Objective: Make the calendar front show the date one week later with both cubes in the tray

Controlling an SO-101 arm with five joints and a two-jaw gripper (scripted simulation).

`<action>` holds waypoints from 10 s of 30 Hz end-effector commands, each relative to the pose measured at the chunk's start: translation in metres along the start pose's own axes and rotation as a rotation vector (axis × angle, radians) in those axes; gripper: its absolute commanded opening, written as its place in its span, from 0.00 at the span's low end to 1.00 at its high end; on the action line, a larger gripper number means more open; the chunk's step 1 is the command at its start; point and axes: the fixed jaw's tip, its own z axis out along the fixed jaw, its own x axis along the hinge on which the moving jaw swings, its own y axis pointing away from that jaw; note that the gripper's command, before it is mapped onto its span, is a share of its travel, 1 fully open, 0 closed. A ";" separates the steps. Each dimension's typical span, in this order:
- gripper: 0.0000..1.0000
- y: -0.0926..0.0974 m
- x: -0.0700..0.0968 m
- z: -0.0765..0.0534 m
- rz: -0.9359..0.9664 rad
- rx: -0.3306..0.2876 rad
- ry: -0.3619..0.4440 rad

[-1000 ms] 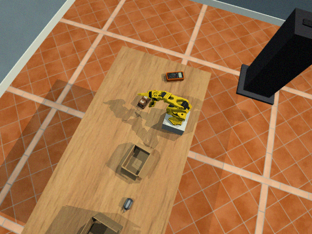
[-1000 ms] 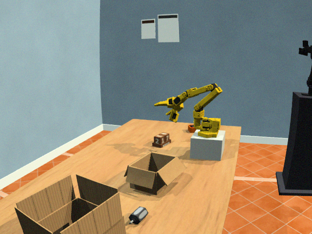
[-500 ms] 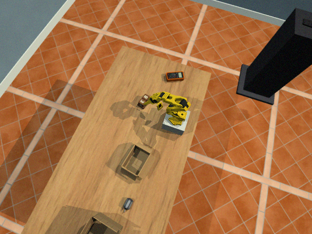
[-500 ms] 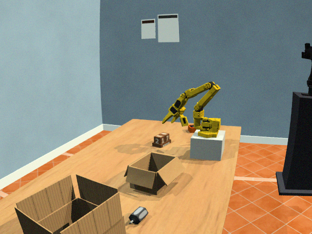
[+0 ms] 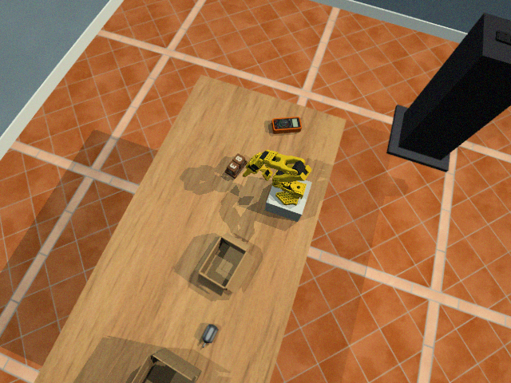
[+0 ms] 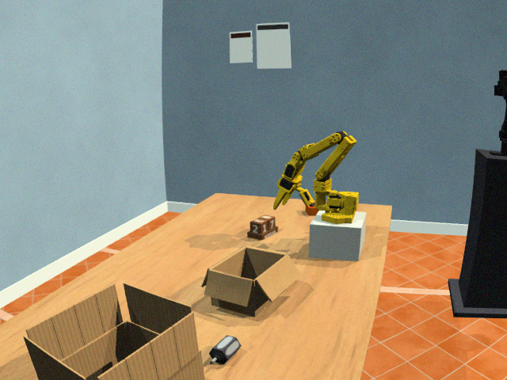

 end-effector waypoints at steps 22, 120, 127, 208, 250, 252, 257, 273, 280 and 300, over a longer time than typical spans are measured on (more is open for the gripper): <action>0.30 -0.003 -0.001 -0.001 -0.074 0.010 -0.032; 0.35 0.004 0.067 -0.060 0.179 0.017 0.412; 0.35 0.008 0.075 -0.060 0.408 0.042 0.361; 0.35 0.023 0.032 0.050 1.574 -0.290 -0.307; 0.35 0.026 0.024 0.063 1.607 -0.313 -0.325; 0.35 0.026 0.023 0.066 1.607 -0.313 -0.325; 0.35 0.026 0.019 0.073 1.607 -0.313 -0.325; 0.35 0.025 0.012 0.089 1.607 -0.313 -0.325; 0.35 0.025 0.011 0.091 1.607 -0.313 -0.325; 0.33 0.025 0.012 0.091 1.607 -0.313 -0.325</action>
